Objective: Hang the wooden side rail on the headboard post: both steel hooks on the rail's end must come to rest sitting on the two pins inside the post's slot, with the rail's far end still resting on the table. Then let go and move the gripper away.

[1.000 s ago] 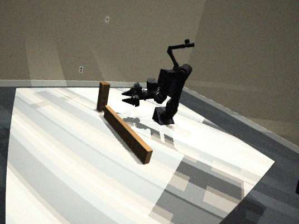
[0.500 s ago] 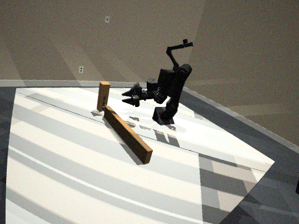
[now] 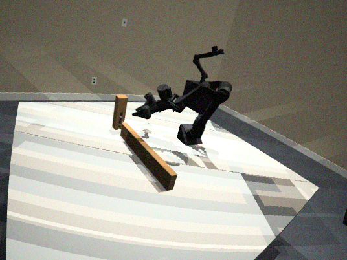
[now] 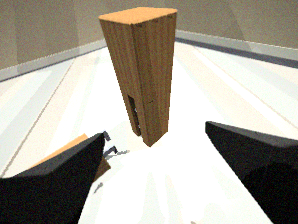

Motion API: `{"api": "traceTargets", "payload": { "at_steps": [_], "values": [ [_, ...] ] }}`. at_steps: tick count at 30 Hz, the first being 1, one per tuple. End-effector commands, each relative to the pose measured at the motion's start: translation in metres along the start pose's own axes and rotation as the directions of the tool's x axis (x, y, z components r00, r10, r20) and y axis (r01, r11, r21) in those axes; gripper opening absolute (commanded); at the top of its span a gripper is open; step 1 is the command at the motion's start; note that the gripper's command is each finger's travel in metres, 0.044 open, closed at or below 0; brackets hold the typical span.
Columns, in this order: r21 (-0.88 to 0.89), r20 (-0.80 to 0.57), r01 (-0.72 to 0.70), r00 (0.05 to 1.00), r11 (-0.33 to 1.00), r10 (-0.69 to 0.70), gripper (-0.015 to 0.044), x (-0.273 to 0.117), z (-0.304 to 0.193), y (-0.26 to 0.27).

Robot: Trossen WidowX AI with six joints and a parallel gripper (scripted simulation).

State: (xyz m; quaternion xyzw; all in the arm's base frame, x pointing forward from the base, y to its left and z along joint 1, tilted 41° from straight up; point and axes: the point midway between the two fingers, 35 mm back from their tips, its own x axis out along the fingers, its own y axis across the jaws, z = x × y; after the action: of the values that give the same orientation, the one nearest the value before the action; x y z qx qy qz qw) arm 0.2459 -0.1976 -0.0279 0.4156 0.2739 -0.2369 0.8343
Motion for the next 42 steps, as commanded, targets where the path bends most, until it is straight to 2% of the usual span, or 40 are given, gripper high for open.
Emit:
{"api": "traceTargets", "payload": {
  "at_steps": [1, 5, 36, 38, 42],
  "values": [
    [0.082, -0.142, 0.232, 0.965, 0.969, -0.219, 0.0440, -0.017, 0.028, 0.046],
    [0.084, -0.166, 0.276, 0.951, 0.958, -0.259, 0.0440, -0.027, 0.030, 0.056],
    [0.084, -0.166, 0.276, 0.951, 0.958, -0.259, 0.0440, -0.027, 0.030, 0.056],
    [0.033, -0.184, 0.269, 0.948, 0.963, -0.258, 0.0440, -0.025, 0.030, 0.058],
    [-0.253, -0.292, 0.178, 0.923, 0.951, -0.251, 0.0440, -0.019, 0.032, 0.067]
  ]
}}
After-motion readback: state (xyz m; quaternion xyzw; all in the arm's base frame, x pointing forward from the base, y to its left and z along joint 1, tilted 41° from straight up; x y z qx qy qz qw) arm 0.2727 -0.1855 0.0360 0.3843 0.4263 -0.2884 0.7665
